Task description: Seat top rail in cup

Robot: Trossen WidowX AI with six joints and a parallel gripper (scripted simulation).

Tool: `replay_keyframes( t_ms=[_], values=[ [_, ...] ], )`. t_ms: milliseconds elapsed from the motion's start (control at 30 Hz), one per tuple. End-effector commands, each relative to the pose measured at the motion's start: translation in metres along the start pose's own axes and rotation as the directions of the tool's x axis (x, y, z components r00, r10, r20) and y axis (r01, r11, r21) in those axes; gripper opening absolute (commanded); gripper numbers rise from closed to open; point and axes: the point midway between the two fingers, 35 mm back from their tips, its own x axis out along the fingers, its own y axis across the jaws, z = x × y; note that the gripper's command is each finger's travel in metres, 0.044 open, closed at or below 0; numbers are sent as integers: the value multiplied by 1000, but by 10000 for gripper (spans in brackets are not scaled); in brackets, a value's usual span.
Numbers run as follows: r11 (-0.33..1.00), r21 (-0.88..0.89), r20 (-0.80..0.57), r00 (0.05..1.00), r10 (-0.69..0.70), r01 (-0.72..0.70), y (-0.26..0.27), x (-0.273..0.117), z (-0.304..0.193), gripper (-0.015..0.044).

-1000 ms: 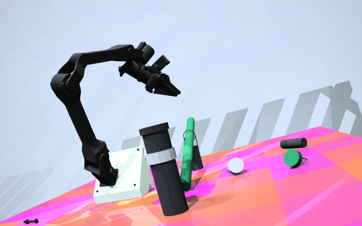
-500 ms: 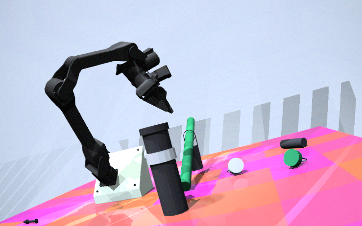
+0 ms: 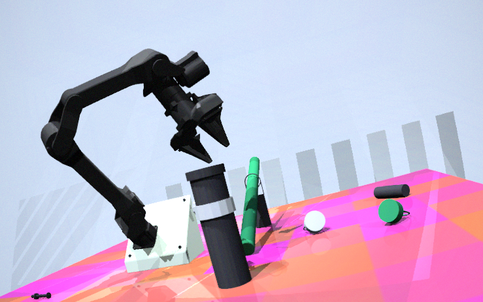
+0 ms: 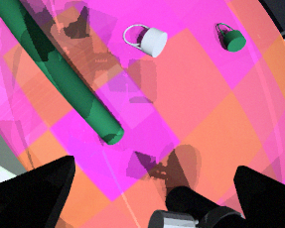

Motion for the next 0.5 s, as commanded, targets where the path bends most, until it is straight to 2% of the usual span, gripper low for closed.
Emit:
replay_keyframes(
  t_ms=[0, 133, 467],
  values=[
    [867, -497, 51, 996, 72, -37, -23, -5, -47, 440],
    [714, -701, 82, 993, 87, -5, -32, -8, -72, 440],
    [334, -937, 133, 987, 87, 97, -40, -17, -111, 440]
  ],
)
